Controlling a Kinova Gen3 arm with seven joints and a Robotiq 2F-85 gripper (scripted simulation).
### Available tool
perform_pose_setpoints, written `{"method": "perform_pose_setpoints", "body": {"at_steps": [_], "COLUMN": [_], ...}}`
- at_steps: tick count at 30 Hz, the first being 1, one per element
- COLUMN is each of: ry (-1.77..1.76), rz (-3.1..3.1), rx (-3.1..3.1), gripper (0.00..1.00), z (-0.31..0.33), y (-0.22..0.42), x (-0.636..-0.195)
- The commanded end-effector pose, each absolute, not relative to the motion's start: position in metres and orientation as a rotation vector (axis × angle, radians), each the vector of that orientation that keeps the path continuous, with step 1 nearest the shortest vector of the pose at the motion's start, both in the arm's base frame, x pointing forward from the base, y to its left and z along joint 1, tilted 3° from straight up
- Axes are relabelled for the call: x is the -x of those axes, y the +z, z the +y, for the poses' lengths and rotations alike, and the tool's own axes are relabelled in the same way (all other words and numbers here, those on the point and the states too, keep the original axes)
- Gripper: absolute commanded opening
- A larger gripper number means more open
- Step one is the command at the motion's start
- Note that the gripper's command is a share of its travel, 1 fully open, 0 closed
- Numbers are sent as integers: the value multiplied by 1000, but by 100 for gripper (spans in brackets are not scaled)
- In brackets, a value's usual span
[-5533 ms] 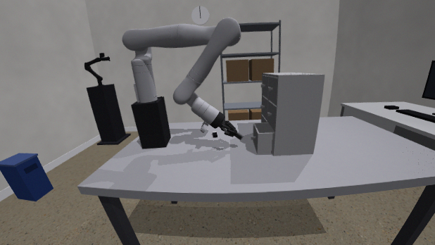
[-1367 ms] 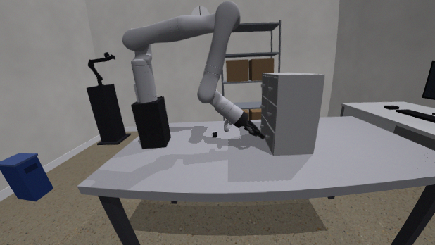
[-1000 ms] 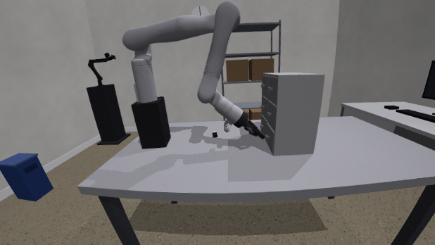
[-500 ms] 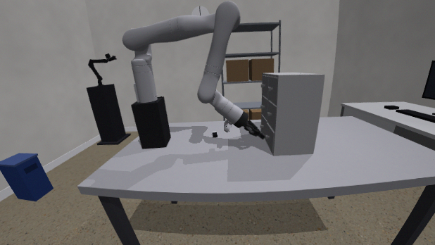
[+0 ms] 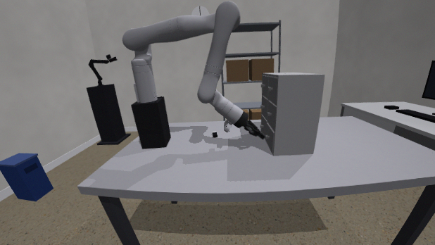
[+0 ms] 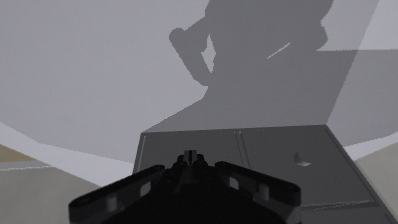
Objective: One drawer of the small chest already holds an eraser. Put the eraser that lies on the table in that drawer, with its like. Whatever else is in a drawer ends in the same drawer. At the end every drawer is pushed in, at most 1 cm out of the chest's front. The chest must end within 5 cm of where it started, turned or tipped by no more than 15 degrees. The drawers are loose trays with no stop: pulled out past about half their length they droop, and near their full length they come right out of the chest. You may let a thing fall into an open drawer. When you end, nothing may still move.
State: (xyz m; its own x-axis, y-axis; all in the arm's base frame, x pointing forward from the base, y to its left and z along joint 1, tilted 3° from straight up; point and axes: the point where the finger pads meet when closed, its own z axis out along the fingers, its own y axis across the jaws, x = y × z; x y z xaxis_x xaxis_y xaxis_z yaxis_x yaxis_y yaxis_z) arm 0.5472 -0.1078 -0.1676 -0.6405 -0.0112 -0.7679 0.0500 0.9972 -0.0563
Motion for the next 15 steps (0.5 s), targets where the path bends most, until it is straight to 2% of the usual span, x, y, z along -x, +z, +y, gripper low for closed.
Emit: {"method": "perform_pose_setpoints", "body": {"at_steps": [1,15], "ry": [-91,-91], "rz": [2260,2260], "rx": [-26,-26], "gripper": [0,0], "z": [-108,-108], "y": [-166,-166], "x": [-549,-552]}}
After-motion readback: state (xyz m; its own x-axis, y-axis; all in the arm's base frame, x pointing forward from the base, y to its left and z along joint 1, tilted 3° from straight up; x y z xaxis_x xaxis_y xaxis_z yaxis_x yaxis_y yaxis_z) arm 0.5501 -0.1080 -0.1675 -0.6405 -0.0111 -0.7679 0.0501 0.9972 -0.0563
